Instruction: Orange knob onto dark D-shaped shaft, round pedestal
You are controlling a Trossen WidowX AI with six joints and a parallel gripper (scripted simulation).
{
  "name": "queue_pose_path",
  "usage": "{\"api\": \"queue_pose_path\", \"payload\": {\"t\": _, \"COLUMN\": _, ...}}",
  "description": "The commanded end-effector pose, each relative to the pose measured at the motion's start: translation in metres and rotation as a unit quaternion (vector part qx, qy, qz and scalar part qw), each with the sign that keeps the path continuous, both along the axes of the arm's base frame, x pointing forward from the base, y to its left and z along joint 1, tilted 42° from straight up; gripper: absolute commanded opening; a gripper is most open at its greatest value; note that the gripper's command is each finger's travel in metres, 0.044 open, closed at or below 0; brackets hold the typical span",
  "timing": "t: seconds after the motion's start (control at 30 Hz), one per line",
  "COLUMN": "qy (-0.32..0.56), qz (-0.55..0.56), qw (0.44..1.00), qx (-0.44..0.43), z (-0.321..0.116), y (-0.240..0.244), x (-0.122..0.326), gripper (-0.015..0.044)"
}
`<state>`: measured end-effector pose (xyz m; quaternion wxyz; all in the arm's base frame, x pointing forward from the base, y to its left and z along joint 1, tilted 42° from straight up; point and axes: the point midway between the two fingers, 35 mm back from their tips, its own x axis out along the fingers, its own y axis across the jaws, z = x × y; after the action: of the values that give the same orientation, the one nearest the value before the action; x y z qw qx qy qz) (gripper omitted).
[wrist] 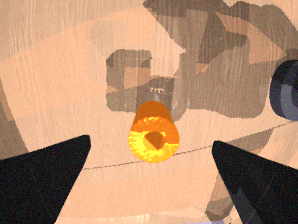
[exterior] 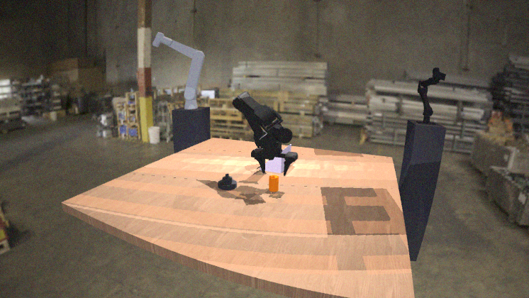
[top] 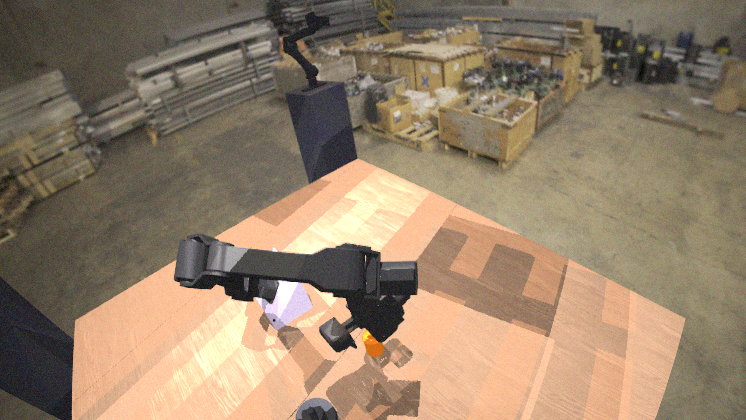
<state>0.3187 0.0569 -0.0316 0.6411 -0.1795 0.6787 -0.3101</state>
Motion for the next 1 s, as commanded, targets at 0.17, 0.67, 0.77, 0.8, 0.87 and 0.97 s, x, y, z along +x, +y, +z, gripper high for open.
{"api": "queue_pose_path", "payload": {"t": 0.17, "qy": 0.005, "qz": 0.002, "qw": 1.0, "qx": -0.003, "z": -0.013, "y": -0.011, "x": -0.004, "gripper": 0.044}}
{"api": "queue_pose_path", "payload": {"t": 0.67, "qy": 0.005, "qz": 0.002, "qw": 1.0, "qx": -0.003, "z": -0.031, "y": -0.027, "x": -0.006, "gripper": 0.044}}
{"api": "queue_pose_path", "payload": {"t": 0.77, "qy": 0.005, "qz": 0.002, "qw": 1.0, "qx": -0.004, "z": -0.034, "y": -0.03, "x": -0.007, "gripper": 0.044}}
{"api": "queue_pose_path", "payload": {"t": 0.8, "qy": 0.005, "qz": 0.002, "qw": 1.0, "qx": -0.004, "z": -0.035, "y": -0.031, "x": -0.008, "gripper": 0.044}}
{"api": "queue_pose_path", "payload": {"t": 0.87, "qy": 0.005, "qz": 0.002, "qw": 1.0, "qx": -0.004, "z": -0.038, "y": -0.033, "x": -0.008, "gripper": 0.044}}
{"api": "queue_pose_path", "payload": {"t": 0.97, "qy": 0.005, "qz": 0.002, "qw": 1.0, "qx": -0.004, "z": -0.041, "y": -0.037, "x": -0.009, "gripper": 0.044}}
